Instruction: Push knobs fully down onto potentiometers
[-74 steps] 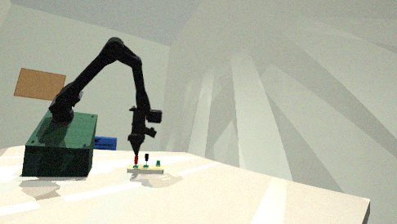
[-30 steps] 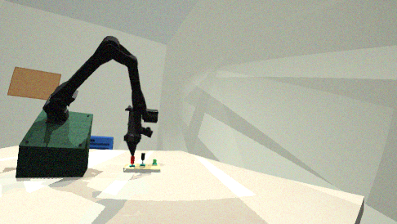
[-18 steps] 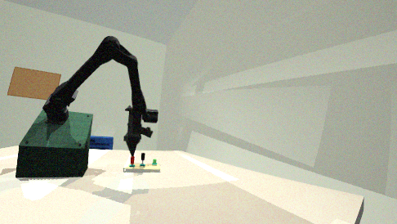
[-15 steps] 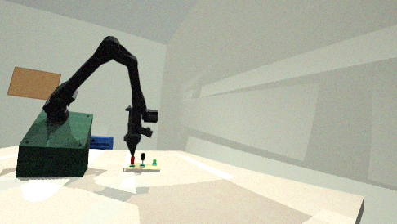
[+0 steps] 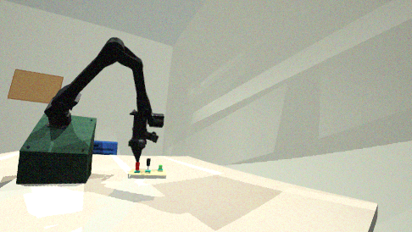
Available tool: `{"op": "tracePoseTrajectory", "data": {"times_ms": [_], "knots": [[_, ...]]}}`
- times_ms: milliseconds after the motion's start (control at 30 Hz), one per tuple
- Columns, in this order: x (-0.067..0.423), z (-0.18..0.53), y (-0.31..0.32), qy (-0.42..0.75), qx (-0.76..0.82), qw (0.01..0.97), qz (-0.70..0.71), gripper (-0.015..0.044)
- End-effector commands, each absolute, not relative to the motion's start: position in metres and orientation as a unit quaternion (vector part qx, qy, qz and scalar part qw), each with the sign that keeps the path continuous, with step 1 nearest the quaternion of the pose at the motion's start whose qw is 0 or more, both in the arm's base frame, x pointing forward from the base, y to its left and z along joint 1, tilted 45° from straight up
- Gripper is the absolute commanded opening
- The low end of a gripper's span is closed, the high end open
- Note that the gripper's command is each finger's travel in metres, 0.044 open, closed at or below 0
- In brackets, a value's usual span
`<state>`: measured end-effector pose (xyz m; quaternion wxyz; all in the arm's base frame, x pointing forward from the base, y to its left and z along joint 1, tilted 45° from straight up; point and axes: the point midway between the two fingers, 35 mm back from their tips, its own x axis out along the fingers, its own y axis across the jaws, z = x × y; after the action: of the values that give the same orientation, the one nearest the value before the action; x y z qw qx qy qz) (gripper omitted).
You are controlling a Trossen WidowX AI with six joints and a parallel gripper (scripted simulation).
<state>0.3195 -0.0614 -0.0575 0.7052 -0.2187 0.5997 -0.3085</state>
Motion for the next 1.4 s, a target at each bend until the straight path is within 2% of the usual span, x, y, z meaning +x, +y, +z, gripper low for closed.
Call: {"op": "tracePoseTrajectory", "data": {"times_ms": [0,1367], "knots": [[0.3211,-0.0642,-0.0714,0.601,-0.209,0.703,-0.318,0.0],[0.321,-0.0599,-0.0669,0.601,-0.209,0.703,-0.318,0.0]]}}
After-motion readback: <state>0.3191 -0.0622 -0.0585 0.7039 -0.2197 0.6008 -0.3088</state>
